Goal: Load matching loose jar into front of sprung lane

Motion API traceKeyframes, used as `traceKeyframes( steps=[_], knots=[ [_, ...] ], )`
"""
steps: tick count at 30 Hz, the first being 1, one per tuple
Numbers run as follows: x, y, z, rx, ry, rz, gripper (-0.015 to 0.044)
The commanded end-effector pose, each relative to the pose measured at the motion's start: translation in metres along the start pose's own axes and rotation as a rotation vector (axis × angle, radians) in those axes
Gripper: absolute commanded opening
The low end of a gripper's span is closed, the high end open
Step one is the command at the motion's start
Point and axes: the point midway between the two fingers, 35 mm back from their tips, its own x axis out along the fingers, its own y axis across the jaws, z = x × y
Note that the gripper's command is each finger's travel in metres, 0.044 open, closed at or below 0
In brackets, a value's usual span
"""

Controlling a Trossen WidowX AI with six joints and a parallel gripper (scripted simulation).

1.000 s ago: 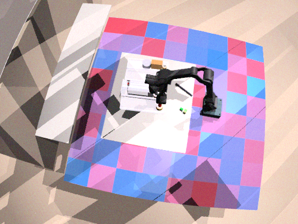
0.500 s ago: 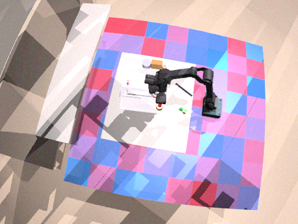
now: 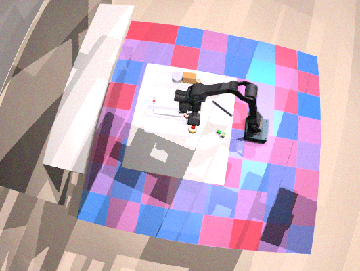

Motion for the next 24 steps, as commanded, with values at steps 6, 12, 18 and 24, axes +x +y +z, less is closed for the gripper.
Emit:
traceKeyframes(
  steps=[6,12,18,24],
  knots=[
    [-0.001,-0.0006,0.0083,0.007,-0.031,-0.001,0.0],
    [0.001,-0.0006,0.0084,0.007,-0.031,-0.001,0.0],
    [0.0029,-0.0006,0.0084,0.007,-0.031,-0.001,0.0],
    [0.0049,-0.0006,0.0084,0.007,-0.031,-0.001,0.0]
  ],
)
